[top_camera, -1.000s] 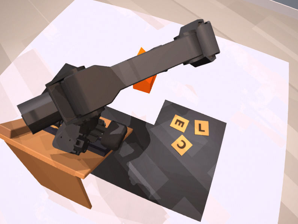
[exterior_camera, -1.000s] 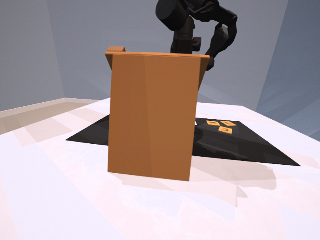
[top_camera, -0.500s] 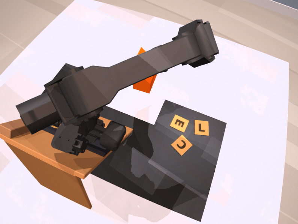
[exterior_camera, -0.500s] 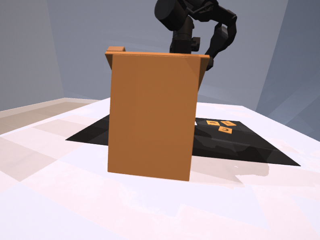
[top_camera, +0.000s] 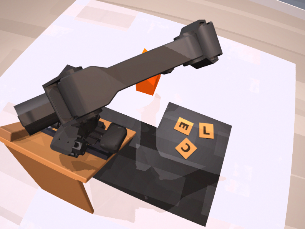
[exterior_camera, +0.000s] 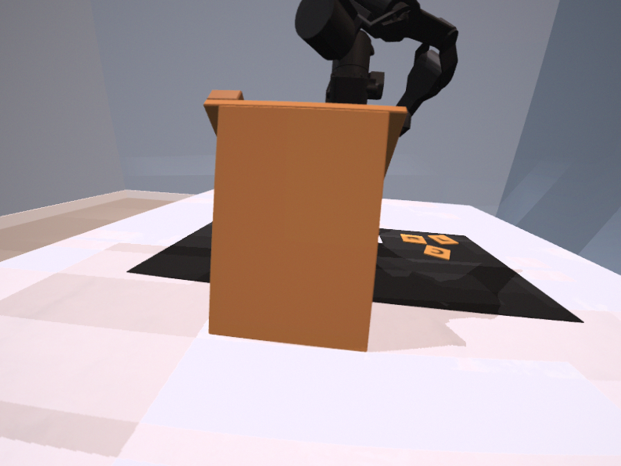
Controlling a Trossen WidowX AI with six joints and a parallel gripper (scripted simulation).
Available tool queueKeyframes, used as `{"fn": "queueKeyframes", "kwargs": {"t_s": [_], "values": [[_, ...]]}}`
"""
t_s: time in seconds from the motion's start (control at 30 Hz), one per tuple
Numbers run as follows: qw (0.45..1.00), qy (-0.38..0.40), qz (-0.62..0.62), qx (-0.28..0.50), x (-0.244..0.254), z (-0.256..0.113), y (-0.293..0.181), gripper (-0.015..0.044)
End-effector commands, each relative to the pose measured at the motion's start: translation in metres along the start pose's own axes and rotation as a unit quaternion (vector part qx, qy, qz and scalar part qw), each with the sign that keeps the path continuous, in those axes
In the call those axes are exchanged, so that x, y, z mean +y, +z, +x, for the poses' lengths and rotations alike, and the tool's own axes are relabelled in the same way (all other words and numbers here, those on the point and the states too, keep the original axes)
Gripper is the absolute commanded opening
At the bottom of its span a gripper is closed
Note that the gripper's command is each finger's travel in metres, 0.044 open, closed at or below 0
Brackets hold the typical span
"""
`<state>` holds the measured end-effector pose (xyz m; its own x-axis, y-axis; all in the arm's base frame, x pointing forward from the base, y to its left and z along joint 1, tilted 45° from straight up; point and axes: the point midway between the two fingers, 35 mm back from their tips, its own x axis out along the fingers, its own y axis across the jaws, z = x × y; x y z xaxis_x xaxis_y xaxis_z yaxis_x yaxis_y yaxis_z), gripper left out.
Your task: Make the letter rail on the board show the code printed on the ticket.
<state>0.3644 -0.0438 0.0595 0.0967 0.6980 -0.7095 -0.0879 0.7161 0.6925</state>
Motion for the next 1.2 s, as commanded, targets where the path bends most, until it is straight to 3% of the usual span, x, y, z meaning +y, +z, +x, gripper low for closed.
{"fn": "queueKeyframes", "kwargs": {"t_s": [0.0,1.17], "values": [[1.000,-0.001,-0.003,0.001,-0.0018,0.0002,0.0000,0.0000],[1.000,-0.001,-0.003,0.001,-0.0077,-0.0055,-0.0054,0.0000]]}}
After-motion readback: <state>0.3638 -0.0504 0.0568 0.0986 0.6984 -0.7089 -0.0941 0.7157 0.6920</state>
